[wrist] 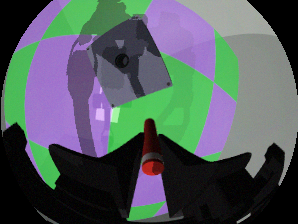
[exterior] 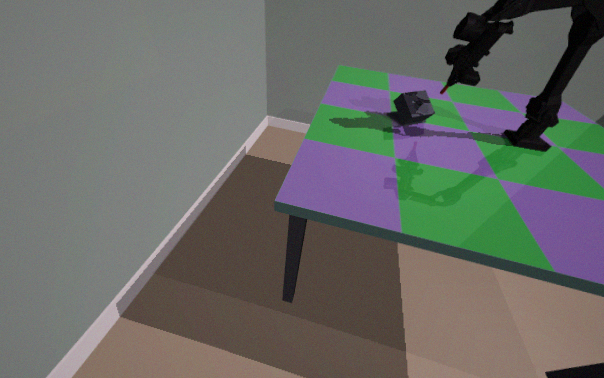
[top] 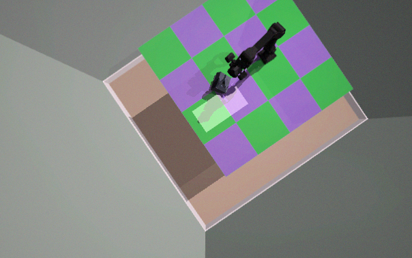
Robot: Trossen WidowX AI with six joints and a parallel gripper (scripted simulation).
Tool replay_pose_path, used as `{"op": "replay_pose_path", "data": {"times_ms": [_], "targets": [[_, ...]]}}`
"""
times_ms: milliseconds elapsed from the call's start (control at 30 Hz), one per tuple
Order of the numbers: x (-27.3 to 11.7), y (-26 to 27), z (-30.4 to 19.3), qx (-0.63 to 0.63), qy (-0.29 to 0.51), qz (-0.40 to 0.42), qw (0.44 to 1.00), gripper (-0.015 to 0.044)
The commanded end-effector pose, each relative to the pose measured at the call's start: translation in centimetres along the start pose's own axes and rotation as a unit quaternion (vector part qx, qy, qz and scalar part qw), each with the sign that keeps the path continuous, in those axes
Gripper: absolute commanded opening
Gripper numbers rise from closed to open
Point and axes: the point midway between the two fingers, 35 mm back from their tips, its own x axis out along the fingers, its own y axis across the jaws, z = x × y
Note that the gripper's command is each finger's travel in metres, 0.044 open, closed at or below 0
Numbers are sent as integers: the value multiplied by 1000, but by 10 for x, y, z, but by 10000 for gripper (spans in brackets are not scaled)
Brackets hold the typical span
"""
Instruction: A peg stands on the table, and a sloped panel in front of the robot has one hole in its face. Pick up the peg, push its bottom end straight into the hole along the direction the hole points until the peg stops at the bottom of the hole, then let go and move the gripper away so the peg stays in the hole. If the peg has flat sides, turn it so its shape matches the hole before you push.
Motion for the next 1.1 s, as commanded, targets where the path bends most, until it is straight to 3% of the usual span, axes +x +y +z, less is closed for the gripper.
{"op": "replay_pose_path", "data": {"times_ms": [0, 1067], "targets": [[-3, 4, 4, -6, -5, -8, 1000, 0], [-29, 41, 31, -67, -49, -55, 995, 0]]}}
